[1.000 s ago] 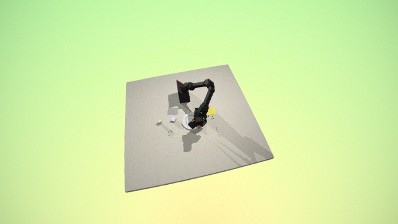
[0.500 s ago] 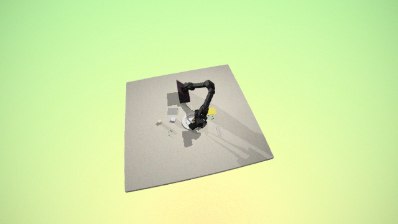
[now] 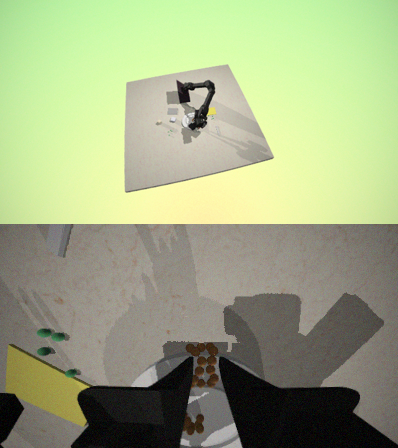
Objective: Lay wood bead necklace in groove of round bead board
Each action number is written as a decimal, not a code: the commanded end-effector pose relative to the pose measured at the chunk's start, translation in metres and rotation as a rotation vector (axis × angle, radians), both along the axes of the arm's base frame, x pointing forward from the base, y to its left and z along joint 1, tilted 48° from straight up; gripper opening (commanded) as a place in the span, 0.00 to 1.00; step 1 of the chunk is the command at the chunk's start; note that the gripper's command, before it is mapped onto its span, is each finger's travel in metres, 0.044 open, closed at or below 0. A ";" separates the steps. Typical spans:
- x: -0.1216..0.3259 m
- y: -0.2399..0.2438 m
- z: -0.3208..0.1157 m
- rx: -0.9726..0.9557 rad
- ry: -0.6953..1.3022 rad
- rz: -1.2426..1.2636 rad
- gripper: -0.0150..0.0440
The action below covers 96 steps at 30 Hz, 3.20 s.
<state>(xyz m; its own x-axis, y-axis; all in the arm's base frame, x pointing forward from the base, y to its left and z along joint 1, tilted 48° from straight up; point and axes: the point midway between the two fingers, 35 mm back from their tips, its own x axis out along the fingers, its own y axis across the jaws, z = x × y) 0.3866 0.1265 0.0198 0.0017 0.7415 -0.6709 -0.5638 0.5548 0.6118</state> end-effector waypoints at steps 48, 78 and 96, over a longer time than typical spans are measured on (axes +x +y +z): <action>0.000 -0.019 0.016 0.002 0.003 -0.006 0.25; -0.048 -0.029 -0.014 0.001 0.006 -0.006 0.25; -0.048 -0.023 -0.018 -0.001 0.002 0.000 0.70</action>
<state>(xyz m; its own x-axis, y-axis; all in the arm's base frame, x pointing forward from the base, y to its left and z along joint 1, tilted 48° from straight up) 0.3386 0.1033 0.0010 0.0008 0.7412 -0.6713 -0.5616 0.5557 0.6130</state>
